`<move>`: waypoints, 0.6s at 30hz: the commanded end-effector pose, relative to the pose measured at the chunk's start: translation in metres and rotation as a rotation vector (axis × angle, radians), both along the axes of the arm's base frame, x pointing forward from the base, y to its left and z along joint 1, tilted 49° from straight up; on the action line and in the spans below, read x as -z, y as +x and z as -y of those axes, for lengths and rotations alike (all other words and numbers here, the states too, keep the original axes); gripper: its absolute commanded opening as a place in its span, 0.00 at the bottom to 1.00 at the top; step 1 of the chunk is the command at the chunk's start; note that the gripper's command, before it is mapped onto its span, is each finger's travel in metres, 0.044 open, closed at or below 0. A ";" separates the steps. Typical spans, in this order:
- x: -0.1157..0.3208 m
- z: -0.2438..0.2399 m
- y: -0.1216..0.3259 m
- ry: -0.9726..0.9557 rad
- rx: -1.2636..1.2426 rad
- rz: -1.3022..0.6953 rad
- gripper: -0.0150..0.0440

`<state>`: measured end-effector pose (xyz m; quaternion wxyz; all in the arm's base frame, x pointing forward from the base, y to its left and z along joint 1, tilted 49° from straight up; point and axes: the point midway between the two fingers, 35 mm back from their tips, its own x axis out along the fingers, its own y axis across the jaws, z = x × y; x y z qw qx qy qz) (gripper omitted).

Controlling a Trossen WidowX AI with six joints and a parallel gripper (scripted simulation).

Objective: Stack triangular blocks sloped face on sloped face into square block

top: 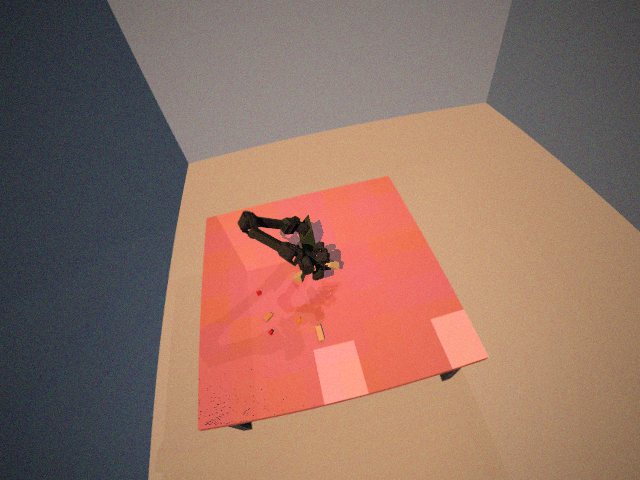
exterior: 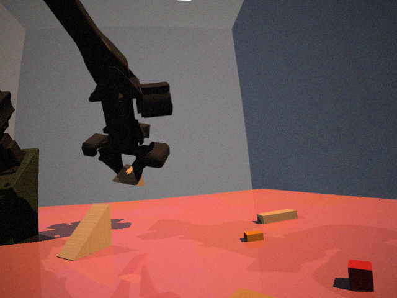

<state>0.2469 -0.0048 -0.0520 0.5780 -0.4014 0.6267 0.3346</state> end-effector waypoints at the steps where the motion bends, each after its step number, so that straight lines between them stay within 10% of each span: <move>1: 0.000 -0.001 0.001 -0.019 0.095 0.004 0.25; 18: 0.004 -0.003 -0.001 -0.137 0.614 0.043 0.25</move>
